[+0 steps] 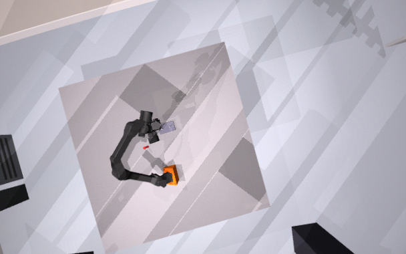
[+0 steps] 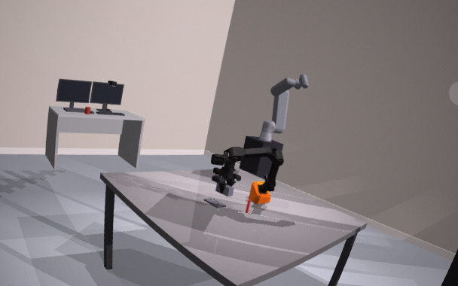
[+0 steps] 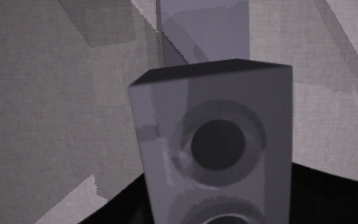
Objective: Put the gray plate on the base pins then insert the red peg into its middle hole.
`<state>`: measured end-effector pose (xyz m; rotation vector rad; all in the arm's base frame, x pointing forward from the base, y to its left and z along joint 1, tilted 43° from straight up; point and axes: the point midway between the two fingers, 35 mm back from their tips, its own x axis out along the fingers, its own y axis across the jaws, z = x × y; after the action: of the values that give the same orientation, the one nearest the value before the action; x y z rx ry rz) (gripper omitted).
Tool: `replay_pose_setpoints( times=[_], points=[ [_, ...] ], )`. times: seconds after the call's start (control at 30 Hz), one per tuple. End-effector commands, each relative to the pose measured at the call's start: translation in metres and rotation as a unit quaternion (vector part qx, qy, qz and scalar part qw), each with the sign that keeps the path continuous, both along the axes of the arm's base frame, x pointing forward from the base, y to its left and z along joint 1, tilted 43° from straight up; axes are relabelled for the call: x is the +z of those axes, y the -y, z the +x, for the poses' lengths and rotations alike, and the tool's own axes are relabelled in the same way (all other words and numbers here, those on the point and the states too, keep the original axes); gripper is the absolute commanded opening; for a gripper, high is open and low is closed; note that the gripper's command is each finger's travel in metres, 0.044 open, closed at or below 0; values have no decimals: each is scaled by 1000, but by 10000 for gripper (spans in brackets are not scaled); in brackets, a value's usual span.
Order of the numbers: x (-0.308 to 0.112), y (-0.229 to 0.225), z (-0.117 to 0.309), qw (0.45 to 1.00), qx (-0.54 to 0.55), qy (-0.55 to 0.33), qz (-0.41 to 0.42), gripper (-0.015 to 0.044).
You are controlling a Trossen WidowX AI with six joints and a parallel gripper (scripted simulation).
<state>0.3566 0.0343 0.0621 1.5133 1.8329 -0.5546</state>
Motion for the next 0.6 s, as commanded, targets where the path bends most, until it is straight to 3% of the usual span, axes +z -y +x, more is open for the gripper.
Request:
replay_pose_setpoints(
  times=[0.0, 0.57],
  points=[
    [-14, 6, 0, 1000, -3, -3, -3, 0],
    [-67, 22, -5, 1000, -18, -17, -4, 0]
  ],
)
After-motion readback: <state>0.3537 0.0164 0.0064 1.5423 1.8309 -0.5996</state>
